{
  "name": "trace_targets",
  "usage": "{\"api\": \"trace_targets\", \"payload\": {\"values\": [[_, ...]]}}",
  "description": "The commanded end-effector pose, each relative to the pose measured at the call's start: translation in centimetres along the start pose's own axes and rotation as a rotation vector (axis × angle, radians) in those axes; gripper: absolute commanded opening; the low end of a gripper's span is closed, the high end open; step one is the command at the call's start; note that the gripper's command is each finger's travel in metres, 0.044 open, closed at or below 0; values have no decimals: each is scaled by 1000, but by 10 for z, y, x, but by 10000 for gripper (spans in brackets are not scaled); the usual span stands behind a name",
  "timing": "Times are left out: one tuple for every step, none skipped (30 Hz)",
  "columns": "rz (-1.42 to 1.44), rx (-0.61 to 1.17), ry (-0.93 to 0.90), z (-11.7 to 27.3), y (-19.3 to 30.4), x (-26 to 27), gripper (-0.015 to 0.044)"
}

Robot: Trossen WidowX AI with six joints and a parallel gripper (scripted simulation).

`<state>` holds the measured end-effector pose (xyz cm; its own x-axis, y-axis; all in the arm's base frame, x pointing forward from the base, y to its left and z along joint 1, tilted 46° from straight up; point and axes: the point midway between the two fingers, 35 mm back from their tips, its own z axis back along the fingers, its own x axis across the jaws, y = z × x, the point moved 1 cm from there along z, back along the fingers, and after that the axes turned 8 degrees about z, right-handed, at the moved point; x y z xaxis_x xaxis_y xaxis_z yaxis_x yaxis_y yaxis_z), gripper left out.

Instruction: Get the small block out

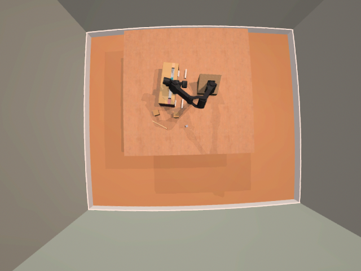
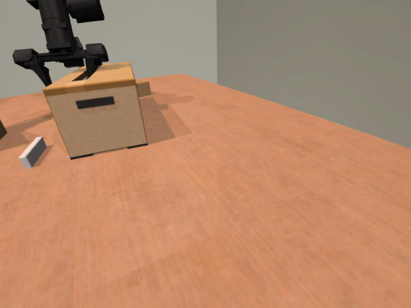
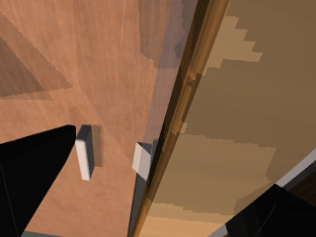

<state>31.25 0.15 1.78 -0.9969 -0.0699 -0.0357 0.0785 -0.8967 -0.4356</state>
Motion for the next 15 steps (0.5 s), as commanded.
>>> {"api": "trace_targets", "payload": {"values": [[-5, -1, 0, 1, -2, 0, 400], [-5, -1, 0, 1, -1, 1, 400], [-5, -1, 0, 0, 0, 1, 400], [-5, -1, 0, 0, 1, 1, 400], [-5, -1, 0, 0, 2, 1, 400], [-5, -1, 0, -1, 3, 1, 400], [-5, -1, 0, -1, 4, 1, 400], [-5, -1, 0, -1, 5, 1, 400], [-5, -1, 0, -2, 6, 2, 400], [-5, -1, 0, -2, 7, 2, 400], [-5, -1, 0, -2, 8, 2, 400], [-5, -1, 0, -3, 9, 2, 400], [-5, -1, 0, -3, 10, 2, 400], [-5, -1, 0, -3, 10, 2, 400], [-5, -1, 0, -4, 11, 2, 400]]}}
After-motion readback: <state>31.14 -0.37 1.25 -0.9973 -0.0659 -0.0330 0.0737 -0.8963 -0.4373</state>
